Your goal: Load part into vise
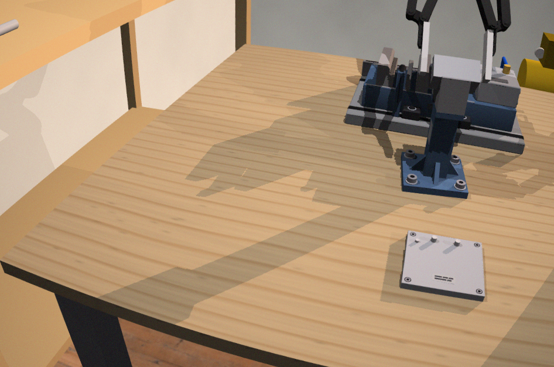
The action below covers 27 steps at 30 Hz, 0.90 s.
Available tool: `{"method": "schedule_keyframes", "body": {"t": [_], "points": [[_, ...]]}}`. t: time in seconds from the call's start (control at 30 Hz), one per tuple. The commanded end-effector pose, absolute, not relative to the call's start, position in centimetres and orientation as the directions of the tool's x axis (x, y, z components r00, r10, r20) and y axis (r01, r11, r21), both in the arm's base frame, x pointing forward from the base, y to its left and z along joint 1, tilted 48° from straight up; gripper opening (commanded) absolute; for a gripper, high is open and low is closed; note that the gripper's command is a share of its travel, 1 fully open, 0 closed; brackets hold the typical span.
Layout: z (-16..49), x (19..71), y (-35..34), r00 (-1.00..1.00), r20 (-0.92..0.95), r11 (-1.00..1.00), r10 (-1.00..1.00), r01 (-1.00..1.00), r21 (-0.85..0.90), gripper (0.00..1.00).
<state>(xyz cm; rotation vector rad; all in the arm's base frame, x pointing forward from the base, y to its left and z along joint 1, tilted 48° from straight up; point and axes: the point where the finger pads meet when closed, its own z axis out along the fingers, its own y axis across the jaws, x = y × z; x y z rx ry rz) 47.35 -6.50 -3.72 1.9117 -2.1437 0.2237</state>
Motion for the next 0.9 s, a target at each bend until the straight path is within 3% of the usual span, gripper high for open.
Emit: {"method": "schedule_keyframes", "body": {"t": [0.0,0.87], "points": [[-3.75,47.54,-6.16,-0.041,0.247,0.061,-0.968,-0.995,0.073,0.51],[-3.69,47.52,-6.51,-0.052,0.110,0.061,-0.993,-0.995,0.074,0.51]]}}
